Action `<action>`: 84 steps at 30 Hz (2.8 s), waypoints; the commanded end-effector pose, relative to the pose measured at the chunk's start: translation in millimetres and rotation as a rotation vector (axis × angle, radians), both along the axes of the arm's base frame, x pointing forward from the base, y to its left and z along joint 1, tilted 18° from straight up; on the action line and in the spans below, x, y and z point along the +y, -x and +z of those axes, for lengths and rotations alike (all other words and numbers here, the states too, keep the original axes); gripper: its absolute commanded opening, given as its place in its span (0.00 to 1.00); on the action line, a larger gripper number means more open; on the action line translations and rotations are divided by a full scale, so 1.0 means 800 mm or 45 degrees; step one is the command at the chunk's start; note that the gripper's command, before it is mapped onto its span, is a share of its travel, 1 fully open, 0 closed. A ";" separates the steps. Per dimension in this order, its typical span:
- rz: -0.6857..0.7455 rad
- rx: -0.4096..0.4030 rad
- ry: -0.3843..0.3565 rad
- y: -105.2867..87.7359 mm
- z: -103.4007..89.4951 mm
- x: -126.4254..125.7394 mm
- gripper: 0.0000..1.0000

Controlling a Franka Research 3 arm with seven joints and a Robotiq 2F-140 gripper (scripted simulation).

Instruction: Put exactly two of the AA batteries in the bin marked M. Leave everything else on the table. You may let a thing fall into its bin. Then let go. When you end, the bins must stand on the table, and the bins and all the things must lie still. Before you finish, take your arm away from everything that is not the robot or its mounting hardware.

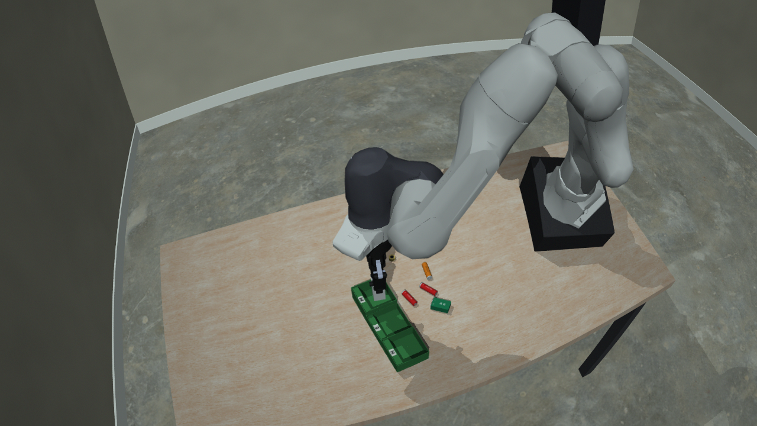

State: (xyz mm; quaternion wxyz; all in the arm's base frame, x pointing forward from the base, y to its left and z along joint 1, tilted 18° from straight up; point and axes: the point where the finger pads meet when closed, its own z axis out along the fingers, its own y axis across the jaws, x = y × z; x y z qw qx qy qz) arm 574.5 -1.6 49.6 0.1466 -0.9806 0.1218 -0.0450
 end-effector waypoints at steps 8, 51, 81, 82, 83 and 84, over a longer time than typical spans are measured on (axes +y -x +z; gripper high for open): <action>-0.034 0.008 0.000 0.000 0.015 0.051 0.05; -0.034 0.008 0.000 -0.009 -0.053 0.082 0.05; -0.034 0.008 0.000 -0.009 -0.053 0.082 0.05; -0.034 0.008 0.000 -0.009 -0.053 0.082 0.05; -0.034 0.008 0.000 -0.009 -0.053 0.082 0.05; -0.034 0.008 0.000 -0.009 -0.053 0.082 0.05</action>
